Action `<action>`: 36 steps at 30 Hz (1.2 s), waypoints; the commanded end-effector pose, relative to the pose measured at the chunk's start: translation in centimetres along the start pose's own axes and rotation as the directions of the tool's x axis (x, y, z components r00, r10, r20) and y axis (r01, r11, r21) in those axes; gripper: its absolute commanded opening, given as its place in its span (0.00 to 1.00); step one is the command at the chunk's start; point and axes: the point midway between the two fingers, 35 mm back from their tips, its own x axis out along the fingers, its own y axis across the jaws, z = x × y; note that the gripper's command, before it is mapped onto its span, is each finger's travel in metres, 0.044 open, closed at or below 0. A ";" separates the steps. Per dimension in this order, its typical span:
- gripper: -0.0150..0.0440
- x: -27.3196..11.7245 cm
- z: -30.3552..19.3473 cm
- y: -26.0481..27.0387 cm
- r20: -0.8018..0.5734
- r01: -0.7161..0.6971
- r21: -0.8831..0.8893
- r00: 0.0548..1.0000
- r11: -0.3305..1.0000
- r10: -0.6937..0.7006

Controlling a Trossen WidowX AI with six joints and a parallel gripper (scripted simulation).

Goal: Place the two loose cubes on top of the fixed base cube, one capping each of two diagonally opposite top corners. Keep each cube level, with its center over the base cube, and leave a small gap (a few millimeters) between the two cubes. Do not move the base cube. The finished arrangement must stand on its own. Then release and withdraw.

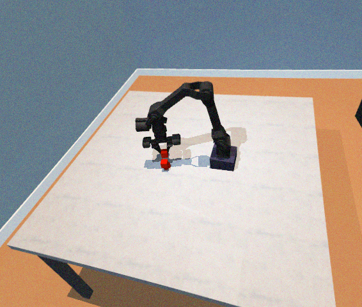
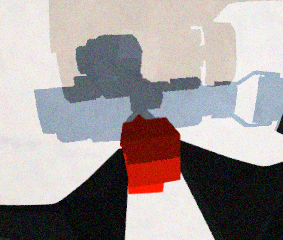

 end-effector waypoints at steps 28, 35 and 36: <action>0.43 3.2 0.0 0.1 -0.004 0.003 0.001 1.000 1.000 -0.003; 0.43 3.2 0.0 0.1 -0.004 0.003 0.001 1.000 1.000 -0.003; 0.43 3.2 0.0 0.1 -0.004 0.003 0.001 1.000 1.000 -0.003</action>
